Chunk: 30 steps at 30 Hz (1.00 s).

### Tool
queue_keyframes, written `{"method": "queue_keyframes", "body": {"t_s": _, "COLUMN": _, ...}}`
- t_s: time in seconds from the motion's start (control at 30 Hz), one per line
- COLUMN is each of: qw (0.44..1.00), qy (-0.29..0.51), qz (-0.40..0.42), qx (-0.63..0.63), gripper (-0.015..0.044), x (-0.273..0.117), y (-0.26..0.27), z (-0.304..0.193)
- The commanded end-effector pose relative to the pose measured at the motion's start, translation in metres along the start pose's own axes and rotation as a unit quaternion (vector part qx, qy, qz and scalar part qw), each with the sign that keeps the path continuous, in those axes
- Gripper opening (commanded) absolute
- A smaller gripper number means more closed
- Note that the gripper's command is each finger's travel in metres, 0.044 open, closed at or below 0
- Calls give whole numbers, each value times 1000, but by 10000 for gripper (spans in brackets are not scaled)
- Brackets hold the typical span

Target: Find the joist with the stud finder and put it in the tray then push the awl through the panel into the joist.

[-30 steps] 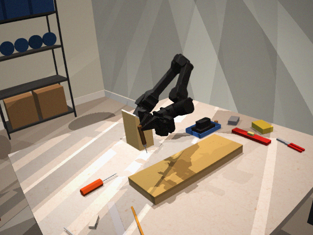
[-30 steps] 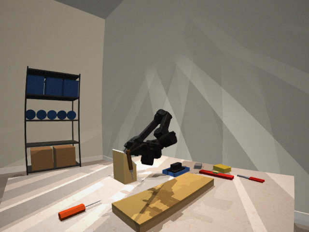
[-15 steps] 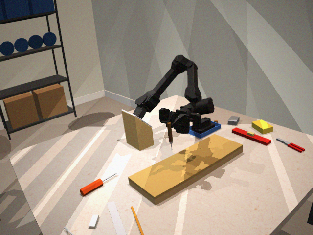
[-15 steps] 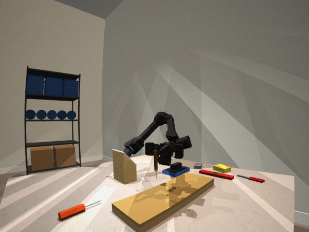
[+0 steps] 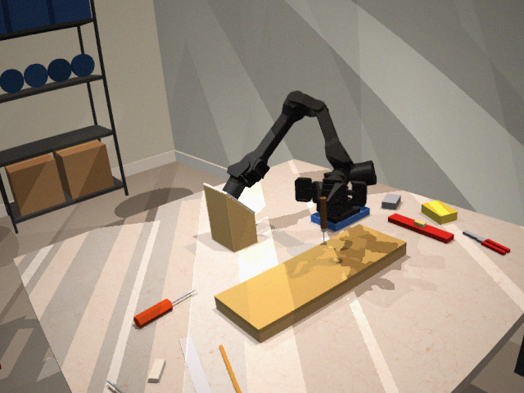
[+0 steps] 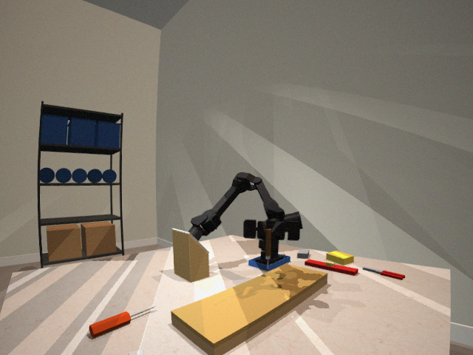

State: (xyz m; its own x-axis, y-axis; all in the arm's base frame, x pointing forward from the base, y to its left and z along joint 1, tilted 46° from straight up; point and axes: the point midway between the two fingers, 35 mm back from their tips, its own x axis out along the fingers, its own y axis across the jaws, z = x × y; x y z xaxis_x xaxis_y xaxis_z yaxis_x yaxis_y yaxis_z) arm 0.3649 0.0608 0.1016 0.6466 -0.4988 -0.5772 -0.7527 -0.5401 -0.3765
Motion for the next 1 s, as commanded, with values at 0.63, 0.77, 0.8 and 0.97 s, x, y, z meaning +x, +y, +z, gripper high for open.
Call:
{"method": "queue_keyframes", "body": {"t_s": 0.63, "qw": 993, "qy": 6, "qz": -117, "qx": 21, "gripper": 0, "x": -97, "y": -39, "z": 1}}
{"method": "queue_keyframes", "body": {"t_s": 0.77, "qw": 993, "qy": 5, "qz": -117, "qx": 21, "gripper": 0, "x": -98, "y": -40, "z": 2}}
{"method": "queue_keyframes", "body": {"t_s": 0.8, "qw": 993, "qy": 5, "qz": -117, "qx": 21, "gripper": 0, "x": -98, "y": -40, "z": 3}}
{"method": "queue_keyframes", "body": {"t_s": 0.97, "qw": 993, "qy": 5, "qz": -117, "qx": 21, "gripper": 0, "x": -98, "y": -40, "z": 8}}
